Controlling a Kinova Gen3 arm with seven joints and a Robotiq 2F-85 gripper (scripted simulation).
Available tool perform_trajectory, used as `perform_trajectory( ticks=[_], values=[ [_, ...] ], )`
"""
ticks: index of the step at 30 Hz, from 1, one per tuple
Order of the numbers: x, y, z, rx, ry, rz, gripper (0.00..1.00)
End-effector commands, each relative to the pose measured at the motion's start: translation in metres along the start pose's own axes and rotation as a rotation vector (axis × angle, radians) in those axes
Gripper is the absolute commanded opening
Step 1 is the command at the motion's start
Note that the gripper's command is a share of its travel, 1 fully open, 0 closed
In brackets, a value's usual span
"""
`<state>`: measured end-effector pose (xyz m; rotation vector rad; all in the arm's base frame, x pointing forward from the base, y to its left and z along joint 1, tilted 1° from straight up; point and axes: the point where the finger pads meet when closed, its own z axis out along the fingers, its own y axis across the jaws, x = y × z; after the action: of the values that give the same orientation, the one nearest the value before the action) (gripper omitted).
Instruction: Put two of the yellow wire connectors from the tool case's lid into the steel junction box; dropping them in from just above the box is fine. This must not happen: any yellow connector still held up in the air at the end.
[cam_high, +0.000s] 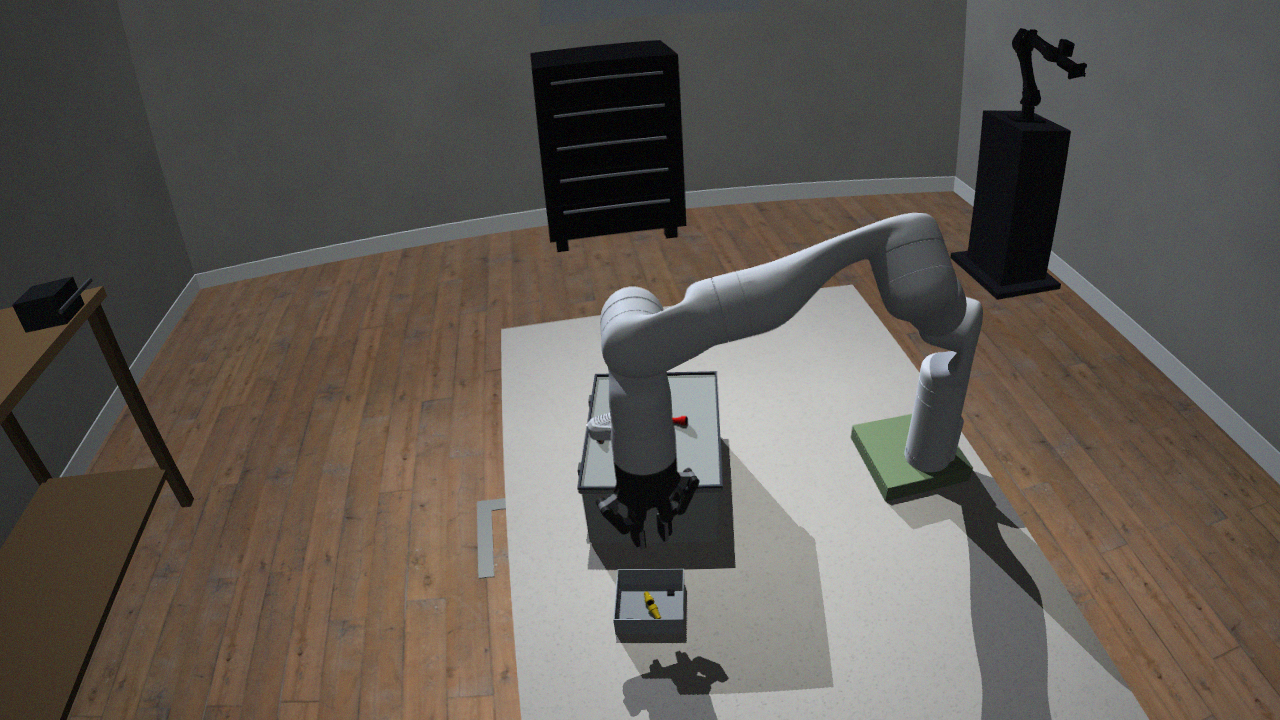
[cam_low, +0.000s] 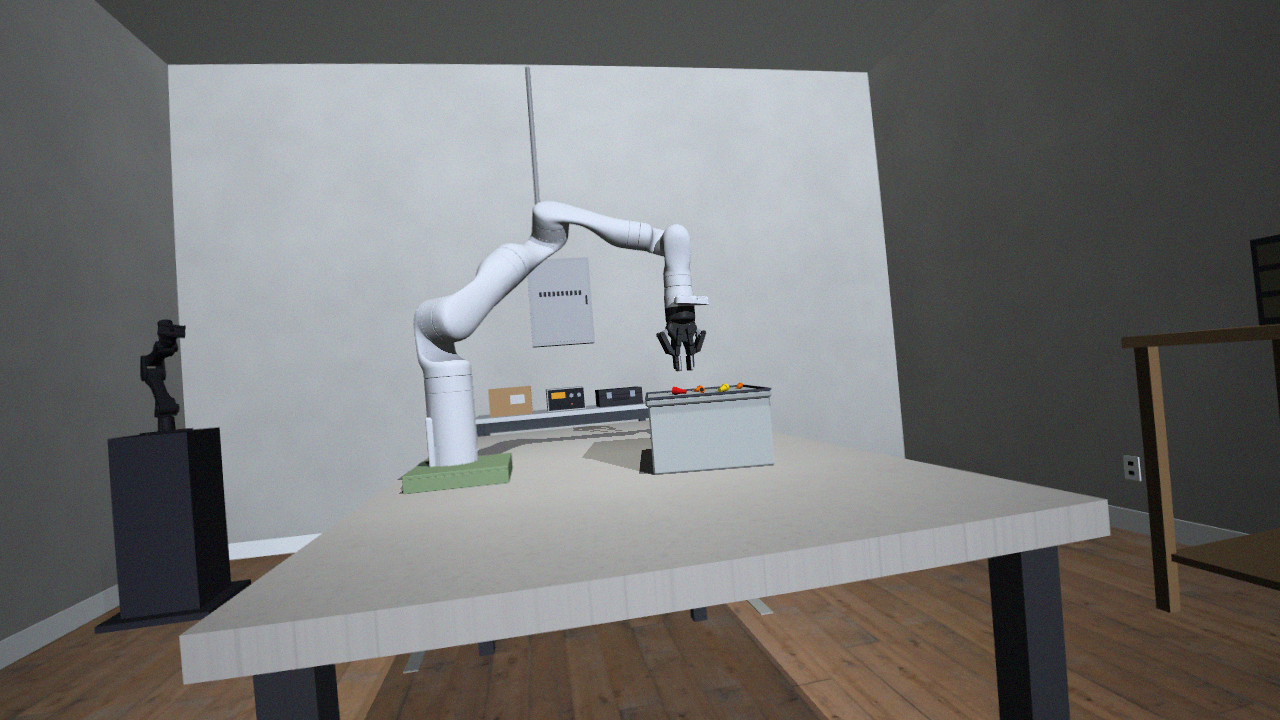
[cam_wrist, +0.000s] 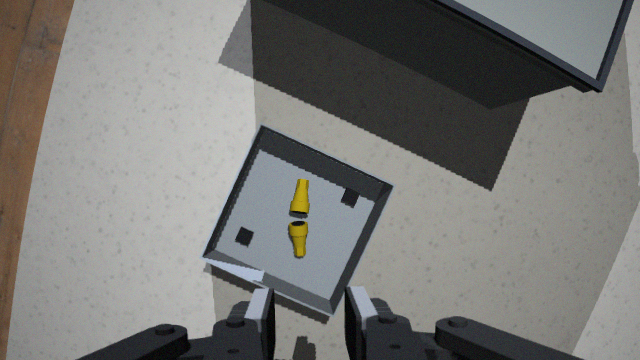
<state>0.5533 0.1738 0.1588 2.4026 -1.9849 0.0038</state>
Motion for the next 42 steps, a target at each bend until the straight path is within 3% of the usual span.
perform_trajectory(
  ticks=[1, 25, 34, 42],
  values=[
    [-0.002, -0.003, -0.022, 0.012, -0.006, -0.004, 0.36],
    [-0.002, -0.003, -0.028, 0.012, -0.006, -0.004, 0.36],
    [-0.002, -0.003, -0.057, 0.012, -0.006, -0.004, 0.36],
    [-0.002, -0.003, -0.058, 0.012, -0.006, -0.004, 0.36]
  ],
)
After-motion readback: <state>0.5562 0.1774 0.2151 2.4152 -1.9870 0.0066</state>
